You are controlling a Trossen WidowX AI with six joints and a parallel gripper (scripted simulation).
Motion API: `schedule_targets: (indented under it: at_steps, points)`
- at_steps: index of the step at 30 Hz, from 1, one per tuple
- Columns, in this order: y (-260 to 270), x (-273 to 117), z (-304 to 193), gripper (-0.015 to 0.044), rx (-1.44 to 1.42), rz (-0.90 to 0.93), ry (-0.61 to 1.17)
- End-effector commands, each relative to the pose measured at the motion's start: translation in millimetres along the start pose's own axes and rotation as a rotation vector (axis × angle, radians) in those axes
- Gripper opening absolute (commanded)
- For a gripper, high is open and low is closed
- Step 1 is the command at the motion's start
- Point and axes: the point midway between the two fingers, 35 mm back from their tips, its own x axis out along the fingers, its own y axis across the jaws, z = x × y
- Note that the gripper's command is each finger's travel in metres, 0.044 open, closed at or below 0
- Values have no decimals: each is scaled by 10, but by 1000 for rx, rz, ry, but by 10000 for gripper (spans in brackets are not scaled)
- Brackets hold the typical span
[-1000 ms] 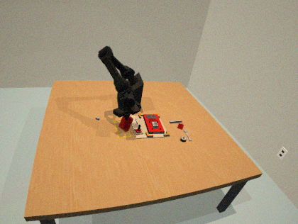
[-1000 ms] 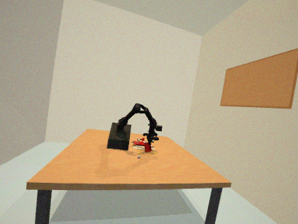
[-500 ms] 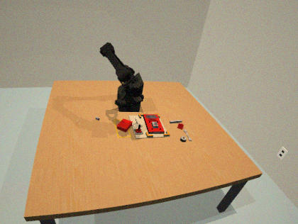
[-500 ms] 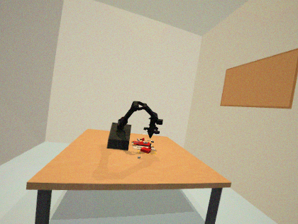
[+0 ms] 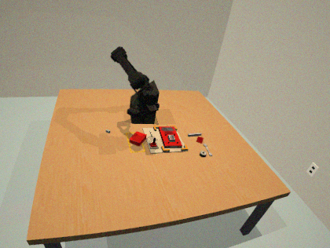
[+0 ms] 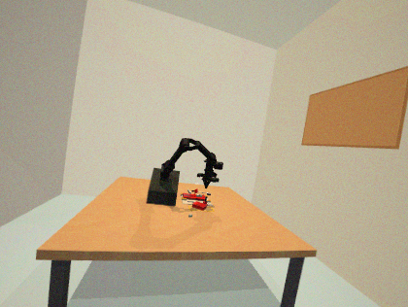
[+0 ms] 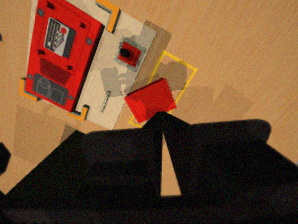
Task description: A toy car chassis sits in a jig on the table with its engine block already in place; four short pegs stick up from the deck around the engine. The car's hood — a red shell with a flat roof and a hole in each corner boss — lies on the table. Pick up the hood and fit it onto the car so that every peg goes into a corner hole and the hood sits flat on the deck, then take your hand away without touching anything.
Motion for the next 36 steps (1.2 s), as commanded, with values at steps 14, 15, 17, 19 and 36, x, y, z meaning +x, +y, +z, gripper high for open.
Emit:
schedule_targets:
  at_steps: [14,15,17,19,36]
  points:
    - [42,313,-96,184,521,1,3]
    - [52,369,-118,210,617,1,4]
    - [74,476,-166,262,809,-1,7]
    - [98,581,-218,315,1001,-3,9]
    - [130,725,-286,440,1238,-7,12]
